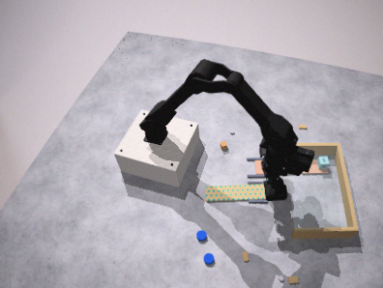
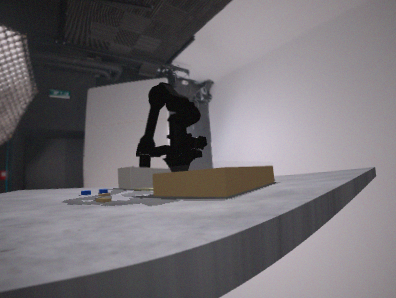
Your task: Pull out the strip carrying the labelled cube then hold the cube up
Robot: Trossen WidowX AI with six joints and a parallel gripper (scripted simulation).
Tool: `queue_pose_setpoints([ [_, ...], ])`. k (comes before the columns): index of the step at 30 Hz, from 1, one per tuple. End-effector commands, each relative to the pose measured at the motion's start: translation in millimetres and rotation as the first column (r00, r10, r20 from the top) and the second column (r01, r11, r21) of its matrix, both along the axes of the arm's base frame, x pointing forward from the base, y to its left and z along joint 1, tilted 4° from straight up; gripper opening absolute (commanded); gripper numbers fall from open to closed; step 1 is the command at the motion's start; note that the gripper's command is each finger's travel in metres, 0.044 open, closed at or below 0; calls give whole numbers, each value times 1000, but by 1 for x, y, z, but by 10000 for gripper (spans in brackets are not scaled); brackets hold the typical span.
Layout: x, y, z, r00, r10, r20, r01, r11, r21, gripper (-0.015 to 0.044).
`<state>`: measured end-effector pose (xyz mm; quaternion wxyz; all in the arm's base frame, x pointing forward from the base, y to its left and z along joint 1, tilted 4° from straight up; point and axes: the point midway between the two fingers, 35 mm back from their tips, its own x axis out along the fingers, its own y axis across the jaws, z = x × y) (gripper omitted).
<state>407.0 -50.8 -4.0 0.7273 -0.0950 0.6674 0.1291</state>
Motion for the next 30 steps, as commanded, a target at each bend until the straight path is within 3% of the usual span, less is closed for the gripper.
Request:
queue_pose_setpoints([
  [1,-19,1,10,1000,0,-7,0,1000,-1,0],
  [30,-102,11,16,1000,-2,-15,2,1000,-1,0],
])
